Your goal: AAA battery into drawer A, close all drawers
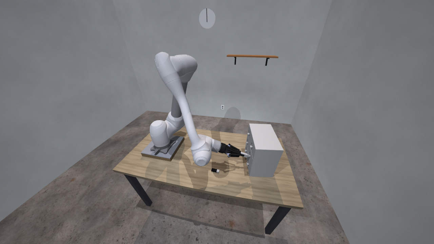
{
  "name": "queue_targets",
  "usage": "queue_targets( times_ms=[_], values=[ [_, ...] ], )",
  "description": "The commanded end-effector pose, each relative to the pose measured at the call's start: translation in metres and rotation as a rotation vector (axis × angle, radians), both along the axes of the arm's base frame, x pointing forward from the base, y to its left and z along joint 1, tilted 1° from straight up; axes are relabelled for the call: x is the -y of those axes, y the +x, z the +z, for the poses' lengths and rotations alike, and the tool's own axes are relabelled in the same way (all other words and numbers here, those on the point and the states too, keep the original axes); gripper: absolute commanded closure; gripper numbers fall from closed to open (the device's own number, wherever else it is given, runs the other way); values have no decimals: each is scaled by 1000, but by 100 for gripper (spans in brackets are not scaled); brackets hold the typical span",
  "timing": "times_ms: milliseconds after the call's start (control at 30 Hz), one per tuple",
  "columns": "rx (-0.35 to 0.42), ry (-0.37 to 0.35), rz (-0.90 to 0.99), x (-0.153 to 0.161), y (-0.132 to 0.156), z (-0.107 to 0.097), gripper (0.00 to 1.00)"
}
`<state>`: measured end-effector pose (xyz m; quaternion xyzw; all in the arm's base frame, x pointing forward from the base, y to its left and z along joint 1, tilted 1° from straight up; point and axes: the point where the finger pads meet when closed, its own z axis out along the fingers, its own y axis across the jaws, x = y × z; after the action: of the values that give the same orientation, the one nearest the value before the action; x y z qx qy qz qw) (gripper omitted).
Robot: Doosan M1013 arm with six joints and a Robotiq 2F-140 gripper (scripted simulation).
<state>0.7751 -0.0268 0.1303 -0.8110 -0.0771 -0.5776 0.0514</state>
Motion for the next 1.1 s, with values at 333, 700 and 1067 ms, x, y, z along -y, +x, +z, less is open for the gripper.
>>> queue_targets(
  times_ms=[333, 700, 1067],
  values=[
    [0, 0, 0, 3, -14, 0, 100],
    [0, 0, 0, 9, -49, -1, 100],
    [0, 0, 0, 13, -69, 7, 100]
  ],
)
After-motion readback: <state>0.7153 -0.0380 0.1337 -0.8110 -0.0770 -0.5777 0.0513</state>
